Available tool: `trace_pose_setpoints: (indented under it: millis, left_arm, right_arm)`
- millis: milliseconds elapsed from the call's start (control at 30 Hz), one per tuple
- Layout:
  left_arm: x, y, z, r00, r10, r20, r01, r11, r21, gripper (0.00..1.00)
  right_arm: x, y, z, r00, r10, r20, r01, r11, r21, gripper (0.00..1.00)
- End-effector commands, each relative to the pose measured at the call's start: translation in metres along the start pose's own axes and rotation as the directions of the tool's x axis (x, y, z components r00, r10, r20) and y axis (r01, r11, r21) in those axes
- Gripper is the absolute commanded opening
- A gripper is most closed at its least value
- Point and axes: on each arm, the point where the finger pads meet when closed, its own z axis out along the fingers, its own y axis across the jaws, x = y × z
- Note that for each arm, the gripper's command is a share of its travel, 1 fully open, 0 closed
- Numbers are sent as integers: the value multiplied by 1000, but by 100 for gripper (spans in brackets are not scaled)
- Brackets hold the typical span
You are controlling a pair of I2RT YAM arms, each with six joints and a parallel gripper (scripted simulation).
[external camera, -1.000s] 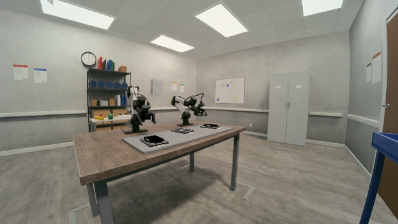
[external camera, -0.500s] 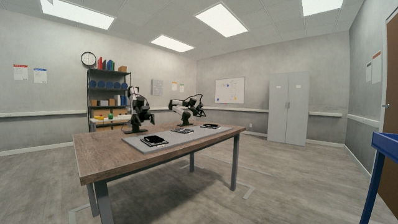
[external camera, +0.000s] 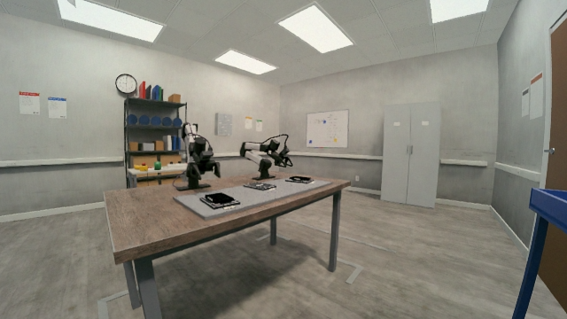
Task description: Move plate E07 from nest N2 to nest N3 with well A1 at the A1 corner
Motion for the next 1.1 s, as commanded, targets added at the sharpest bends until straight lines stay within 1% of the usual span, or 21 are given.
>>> trace_pose_setpoints:
  millis: [0,33,100,167,267,400,467,633,800,967,1033,1067]
  left_arm:
    - [9,1,2,1000,6,-24,-6,1000,1,100]
    - [13,0,2,999,15,-41,-15,1000,9,100]
    - [6,-1,-2,999,16,-41,-15,1000,11,100]
    - [5,-1,-3,998,20,-65,-19,1000,12,100]
    - [6,-1,-4,988,29,-152,-28,1000,12,100]
    - [0,-2,-2,957,39,-288,-38,999,10,100]
    - [0,-2,-2,957,39,-288,-38,999,10,100]
    - [-9,-3,8,896,44,-443,-44,999,9,100]
    - [-14,-3,24,810,42,-585,-44,999,10,100]
    - [-16,-3,46,708,35,-705,-38,999,11,100]
    - [-16,-3,46,708,35,-705,-38,999,11,100]
    - [-16,-3,51,689,33,-724,-37,999,11,100]
  right_arm:
    - [-8,3,0,1000,-17,2,17,1000,-4,100]
    - [-9,8,0,1000,-24,-1,24,1000,-17,100]
    - [-12,21,0,999,-42,-4,42,998,-50,100]
    - [-18,40,-1,998,-68,2,68,993,-96,100]
    - [-32,83,-8,992,-122,24,124,971,-203,100]
    - [-47,148,-29,977,-201,72,213,910,-355,100]
    - [-47,148,-29,977,-201,72,213,910,-355,100]
    - [-57,225,-73,950,-278,146,312,790,-527,100]
    - [-58,288,-130,918,-323,228,390,639,-663,100]
    - [-54,329,-184,893,-340,296,438,498,-748,100]
    - [-54,329,-184,893,-340,296,438,498,-748,100]
    - [-53,334,-194,889,-341,307,444,474,-760,100]
